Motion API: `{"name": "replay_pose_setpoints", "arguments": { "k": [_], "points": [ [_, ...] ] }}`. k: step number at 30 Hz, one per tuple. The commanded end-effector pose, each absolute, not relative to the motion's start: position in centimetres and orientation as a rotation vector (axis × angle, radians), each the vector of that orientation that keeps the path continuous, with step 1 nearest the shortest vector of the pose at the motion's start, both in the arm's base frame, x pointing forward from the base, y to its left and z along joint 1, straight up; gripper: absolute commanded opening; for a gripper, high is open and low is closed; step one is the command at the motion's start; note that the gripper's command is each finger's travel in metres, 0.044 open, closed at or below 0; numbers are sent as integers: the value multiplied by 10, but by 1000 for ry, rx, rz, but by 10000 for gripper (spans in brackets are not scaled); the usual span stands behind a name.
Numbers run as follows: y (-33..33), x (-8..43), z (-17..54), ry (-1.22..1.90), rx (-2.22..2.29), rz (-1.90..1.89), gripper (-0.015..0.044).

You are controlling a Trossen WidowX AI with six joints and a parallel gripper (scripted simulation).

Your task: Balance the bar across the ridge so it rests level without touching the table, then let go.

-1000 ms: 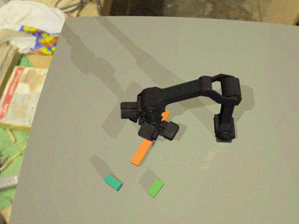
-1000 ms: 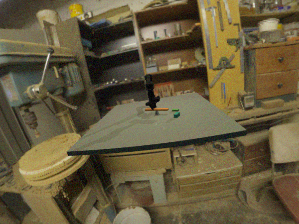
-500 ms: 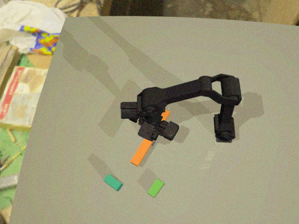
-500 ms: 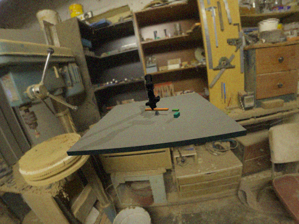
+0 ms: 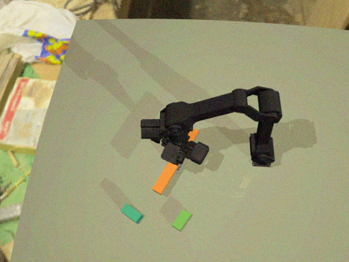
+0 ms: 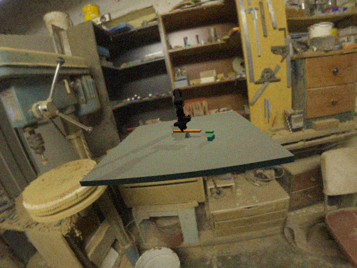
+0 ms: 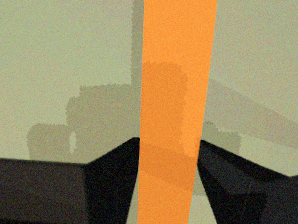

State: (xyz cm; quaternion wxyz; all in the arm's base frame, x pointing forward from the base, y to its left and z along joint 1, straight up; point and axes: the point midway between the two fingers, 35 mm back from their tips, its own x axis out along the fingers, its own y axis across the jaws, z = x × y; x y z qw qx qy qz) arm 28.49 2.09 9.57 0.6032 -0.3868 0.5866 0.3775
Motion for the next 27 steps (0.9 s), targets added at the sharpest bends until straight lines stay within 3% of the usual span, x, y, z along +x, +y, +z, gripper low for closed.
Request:
{"name": "replay_pose_setpoints", "arguments": {
  "k": [1,27],
  "points": [
    [21,285,96,1358,-895,874,169],
    [21,285,96,1358,-895,874,185]
  ]
}}
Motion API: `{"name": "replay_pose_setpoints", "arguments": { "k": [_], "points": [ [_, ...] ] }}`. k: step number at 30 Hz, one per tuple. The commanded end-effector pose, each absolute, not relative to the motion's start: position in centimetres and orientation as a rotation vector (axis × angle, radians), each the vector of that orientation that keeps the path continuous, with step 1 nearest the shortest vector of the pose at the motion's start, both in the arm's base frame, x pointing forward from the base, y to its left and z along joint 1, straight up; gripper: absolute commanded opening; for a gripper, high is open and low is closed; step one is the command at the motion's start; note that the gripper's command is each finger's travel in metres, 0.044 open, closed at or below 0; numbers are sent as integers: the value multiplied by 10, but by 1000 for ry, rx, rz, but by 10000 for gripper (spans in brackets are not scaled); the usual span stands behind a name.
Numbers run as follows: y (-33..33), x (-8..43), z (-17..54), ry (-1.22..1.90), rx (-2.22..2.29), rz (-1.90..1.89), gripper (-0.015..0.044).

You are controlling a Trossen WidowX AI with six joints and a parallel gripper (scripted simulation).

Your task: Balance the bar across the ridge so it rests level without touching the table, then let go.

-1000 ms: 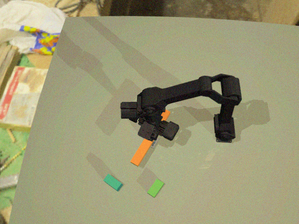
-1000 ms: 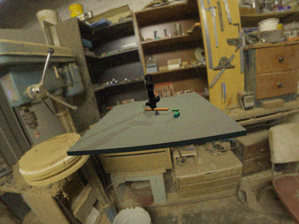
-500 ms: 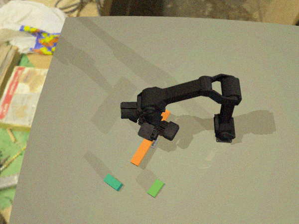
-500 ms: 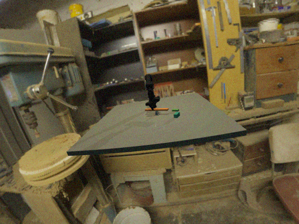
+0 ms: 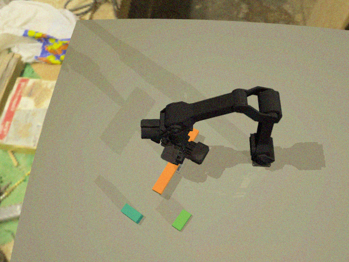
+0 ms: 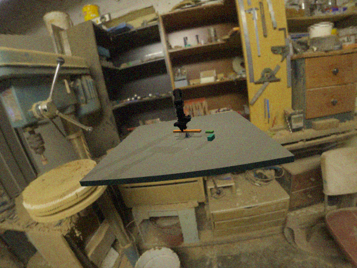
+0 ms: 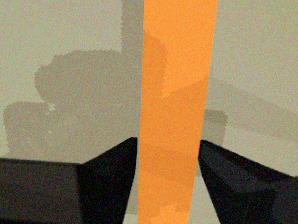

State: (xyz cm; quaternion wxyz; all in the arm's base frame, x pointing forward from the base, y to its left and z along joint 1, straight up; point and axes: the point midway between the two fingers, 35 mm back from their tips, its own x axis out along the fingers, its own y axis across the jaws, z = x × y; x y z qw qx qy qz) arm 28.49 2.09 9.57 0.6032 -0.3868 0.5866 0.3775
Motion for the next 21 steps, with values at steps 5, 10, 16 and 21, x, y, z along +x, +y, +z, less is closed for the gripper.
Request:
{"name": "replay_pose_setpoints", "arguments": {
  "k": [5,10,16,21],
  "points": [
    [21,285,96,1358,-895,874,185],
    [21,285,96,1358,-895,874,264],
    [21,285,96,1358,-895,874,421],
    [21,286,104,1358,-895,874,440]
  ]
}}
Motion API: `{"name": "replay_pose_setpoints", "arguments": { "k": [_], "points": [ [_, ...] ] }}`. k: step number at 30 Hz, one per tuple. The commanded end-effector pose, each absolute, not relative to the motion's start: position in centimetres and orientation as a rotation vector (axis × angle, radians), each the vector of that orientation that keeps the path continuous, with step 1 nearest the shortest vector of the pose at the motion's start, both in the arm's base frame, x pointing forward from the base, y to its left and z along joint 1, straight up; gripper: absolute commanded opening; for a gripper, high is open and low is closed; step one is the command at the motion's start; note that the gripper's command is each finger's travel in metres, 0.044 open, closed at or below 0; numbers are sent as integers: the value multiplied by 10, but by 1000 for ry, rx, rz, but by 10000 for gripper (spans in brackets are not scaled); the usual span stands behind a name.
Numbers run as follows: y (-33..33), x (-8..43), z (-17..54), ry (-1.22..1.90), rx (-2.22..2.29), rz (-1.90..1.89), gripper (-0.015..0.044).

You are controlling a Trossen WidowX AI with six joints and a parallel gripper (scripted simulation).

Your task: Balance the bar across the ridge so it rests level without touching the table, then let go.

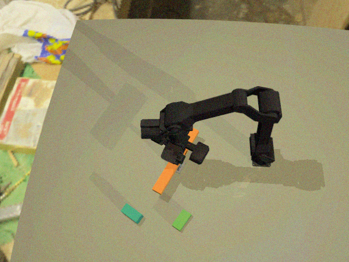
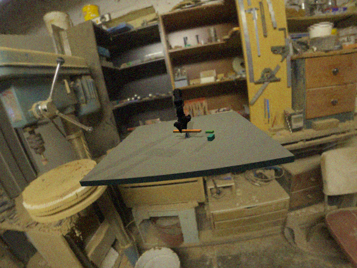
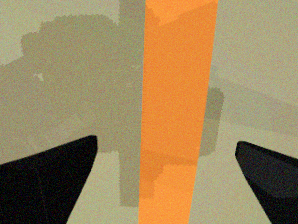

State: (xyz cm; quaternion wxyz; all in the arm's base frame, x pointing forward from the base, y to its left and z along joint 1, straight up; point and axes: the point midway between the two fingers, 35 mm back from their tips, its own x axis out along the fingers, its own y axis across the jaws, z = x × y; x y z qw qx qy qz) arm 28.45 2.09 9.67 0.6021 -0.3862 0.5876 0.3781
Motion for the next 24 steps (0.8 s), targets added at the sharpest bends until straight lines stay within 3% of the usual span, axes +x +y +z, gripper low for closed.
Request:
{"name": "replay_pose_setpoints", "arguments": {
  "k": [1,8,24],
  "points": [
    [21,287,114,1358,-896,874,440],
    [21,283,194,1358,-895,874,440],
    [21,282,196,1358,-895,874,440]
  ]
}}
